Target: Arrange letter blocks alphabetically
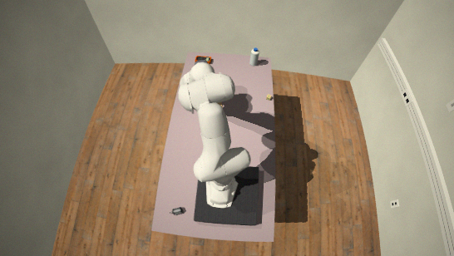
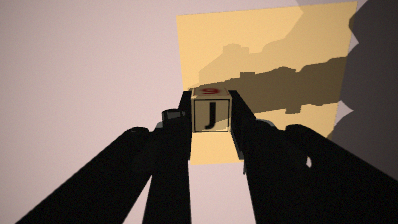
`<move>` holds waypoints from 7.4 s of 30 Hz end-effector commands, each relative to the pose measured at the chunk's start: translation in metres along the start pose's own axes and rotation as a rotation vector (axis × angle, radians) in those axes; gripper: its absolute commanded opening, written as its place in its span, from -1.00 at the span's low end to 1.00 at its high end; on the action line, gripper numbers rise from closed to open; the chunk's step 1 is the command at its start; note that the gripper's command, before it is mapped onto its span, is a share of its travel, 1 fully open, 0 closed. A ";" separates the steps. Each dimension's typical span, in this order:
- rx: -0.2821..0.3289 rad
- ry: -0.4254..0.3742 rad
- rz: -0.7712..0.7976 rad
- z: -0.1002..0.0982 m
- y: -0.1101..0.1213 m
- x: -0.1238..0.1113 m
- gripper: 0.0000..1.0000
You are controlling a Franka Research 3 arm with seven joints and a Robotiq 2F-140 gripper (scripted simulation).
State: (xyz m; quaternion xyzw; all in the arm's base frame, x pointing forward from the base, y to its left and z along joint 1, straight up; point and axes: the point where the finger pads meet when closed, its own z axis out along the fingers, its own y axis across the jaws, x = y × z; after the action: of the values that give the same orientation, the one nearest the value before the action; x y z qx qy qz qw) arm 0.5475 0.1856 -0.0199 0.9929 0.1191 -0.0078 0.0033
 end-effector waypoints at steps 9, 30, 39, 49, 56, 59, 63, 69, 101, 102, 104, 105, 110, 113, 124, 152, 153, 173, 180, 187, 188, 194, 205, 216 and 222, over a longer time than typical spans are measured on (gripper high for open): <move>0.004 0.017 -0.006 0.000 0.000 0.006 -0.51; 0.004 0.017 -0.006 0.000 0.000 0.006 -0.51; 0.004 0.017 -0.006 0.000 0.000 0.006 -0.51; 0.004 0.017 -0.009 0.000 -0.001 0.007 -0.51; 0.004 0.017 -0.011 0.000 -0.001 0.007 -0.51; 0.004 0.017 -0.011 0.000 -0.001 0.007 -0.51; 0.004 0.017 -0.011 0.000 -0.001 0.007 -0.51; 0.004 0.017 -0.011 0.000 -0.001 0.007 -0.51; 0.004 0.017 -0.012 0.000 0.000 0.006 -0.51; 0.004 0.017 -0.012 0.000 0.000 0.006 -0.51; 0.004 0.017 -0.012 0.000 0.000 0.006 -0.51; 0.004 0.017 -0.012 0.000 0.000 0.006 -0.51; 0.004 0.017 -0.012 0.000 0.000 0.006 -0.51; 0.004 0.017 -0.012 0.000 0.000 0.006 -0.51; 0.004 0.017 -0.012 0.000 0.000 0.006 -0.51; 0.004 0.017 -0.012 0.000 0.000 0.006 -0.51; 0.004 0.017 -0.012 0.001 0.000 0.006 -0.51; 0.004 0.017 -0.012 0.004 0.000 0.006 -0.51; 0.004 0.017 -0.012 0.004 0.000 0.006 -0.51; 0.004 0.017 -0.012 0.004 0.000 0.006 -0.51; 0.004 0.017 -0.012 0.004 0.000 0.006 -0.51; 0.004 0.017 -0.012 0.004 0.000 0.006 -0.51; 0.004 0.017 -0.012 0.004 0.000 0.006 -0.51; 0.004 0.017 -0.012 0.004 0.000 0.006 -0.43; 0.004 0.017 -0.012 0.004 0.000 0.006 -0.34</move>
State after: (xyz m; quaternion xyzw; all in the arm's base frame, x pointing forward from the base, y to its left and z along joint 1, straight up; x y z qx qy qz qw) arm 0.5526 0.1875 -0.0244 0.9924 0.1230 -0.0005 0.0007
